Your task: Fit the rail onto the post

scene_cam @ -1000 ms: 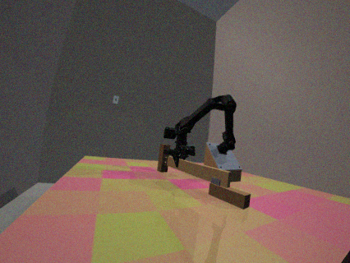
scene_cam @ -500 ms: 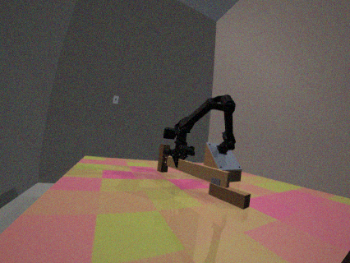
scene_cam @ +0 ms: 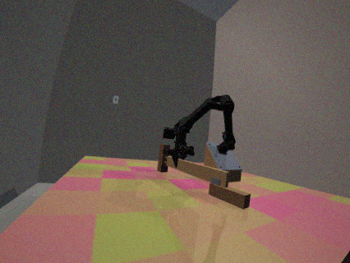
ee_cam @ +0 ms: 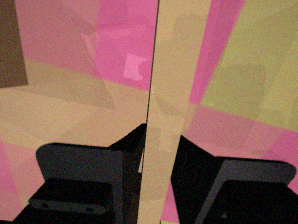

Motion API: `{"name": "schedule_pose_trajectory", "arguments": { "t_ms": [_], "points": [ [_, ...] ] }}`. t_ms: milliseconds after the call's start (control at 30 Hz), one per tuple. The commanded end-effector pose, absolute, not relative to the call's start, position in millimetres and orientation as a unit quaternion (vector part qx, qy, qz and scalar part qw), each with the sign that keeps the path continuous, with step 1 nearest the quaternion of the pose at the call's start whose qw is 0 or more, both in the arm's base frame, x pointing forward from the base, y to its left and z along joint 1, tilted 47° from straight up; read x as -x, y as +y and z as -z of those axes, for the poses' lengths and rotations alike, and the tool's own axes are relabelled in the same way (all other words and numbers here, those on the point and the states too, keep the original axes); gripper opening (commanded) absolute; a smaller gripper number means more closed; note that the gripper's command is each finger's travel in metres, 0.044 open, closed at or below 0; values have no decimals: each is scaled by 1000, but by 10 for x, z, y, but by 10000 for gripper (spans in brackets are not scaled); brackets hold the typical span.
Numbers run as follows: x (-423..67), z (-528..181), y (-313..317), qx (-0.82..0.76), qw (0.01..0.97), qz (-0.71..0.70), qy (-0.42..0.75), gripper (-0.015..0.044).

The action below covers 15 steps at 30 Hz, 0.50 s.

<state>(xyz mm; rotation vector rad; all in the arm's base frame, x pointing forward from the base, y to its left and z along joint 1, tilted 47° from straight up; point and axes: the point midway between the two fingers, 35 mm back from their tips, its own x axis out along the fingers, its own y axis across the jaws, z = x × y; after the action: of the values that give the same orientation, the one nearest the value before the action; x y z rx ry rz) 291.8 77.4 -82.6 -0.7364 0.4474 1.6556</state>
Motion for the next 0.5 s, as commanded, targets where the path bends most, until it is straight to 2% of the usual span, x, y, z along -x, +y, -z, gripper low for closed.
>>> {"name": "schedule_pose_trajectory", "arguments": {
  "t_ms": [0,467],
  "points": [
    [-2925,833,752,317,597,-712,191,0],
    [-2930,869,729,317,597,-712,191,0]
  ]
}}
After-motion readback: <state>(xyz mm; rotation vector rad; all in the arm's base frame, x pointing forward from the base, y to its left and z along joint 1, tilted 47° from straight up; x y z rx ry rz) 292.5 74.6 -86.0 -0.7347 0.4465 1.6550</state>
